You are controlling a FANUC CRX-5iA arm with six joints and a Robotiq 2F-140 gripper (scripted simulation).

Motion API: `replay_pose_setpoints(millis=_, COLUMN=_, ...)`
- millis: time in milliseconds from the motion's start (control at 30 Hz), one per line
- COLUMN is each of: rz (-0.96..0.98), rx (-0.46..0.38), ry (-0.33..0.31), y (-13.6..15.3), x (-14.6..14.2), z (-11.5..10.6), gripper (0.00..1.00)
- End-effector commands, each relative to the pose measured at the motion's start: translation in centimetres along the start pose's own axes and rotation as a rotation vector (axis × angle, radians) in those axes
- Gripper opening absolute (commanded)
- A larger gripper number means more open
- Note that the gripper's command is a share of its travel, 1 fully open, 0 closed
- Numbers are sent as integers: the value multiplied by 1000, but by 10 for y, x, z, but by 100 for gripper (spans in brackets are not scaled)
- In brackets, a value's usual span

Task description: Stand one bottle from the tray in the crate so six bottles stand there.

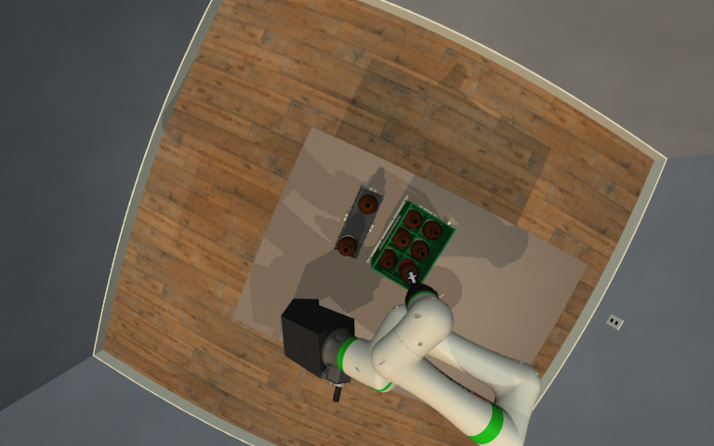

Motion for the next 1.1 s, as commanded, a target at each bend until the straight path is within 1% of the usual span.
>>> replay_pose_setpoints(millis=0, rz=0, rx=0, ry=0, y=0, x=0, z=2, gripper=0)
replay_pose_setpoints(millis=500, rz=0, rx=0, ry=0, y=0, x=0, z=12, gripper=0)
replay_pose_setpoints(millis=1067, rz=0, rx=0, ry=0, y=0, x=0, z=13, gripper=0)
Point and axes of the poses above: the point where the finger pads meet when closed, its own z axis out along the fingers, its own x axis across the jaws, y = z × x, the point moved 9 cm from there along -z, back along the fingers, and after that the axes turned 10 degrees about -z, right-handed, at the moved point
